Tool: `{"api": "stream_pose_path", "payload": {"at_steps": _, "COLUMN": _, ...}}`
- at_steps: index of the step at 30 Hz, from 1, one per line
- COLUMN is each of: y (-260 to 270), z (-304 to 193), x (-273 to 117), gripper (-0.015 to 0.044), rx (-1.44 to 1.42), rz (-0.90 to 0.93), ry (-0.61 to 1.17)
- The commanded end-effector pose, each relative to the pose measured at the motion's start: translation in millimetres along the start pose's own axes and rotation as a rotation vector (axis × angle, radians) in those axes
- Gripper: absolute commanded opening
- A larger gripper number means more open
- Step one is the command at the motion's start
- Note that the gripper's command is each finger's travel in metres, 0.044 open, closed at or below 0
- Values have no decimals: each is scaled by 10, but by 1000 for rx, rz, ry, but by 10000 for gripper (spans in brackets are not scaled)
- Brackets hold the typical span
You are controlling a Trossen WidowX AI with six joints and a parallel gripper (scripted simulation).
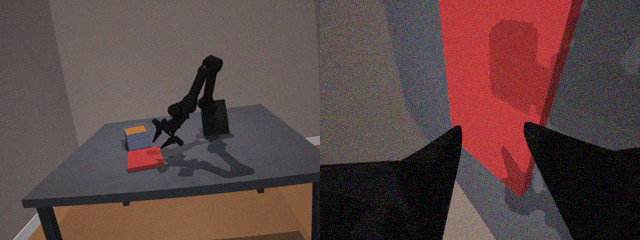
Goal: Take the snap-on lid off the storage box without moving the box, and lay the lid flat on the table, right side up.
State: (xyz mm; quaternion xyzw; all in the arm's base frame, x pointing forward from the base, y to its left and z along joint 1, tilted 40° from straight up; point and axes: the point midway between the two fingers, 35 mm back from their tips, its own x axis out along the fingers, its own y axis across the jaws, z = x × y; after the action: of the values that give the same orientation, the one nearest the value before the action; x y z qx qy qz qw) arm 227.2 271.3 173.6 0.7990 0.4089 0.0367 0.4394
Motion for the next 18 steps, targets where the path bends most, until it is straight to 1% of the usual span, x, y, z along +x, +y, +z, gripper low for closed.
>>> {"api": "stream_pose_path", "payload": {"at_steps": 1, "y": -18, "z": 0, "x": -21, "gripper": 328, "rx": -1, "rz": -3, "ry": 2}}
{"api": "stream_pose_path", "payload": {"at_steps": 5, "y": -70, "z": 1, "x": -83, "gripper": 433, "rx": -1, "rz": -3, "ry": 2}}
{"api": "stream_pose_path", "payload": {"at_steps": 6, "y": -83, "z": 1, "x": -98, "gripper": 440, "rx": -1, "rz": -3, "ry": 2}}
{"api": "stream_pose_path", "payload": {"at_steps": 18, "y": -238, "z": 3, "x": -282, "gripper": 440, "rx": 0, "rz": -4, "ry": 1}}
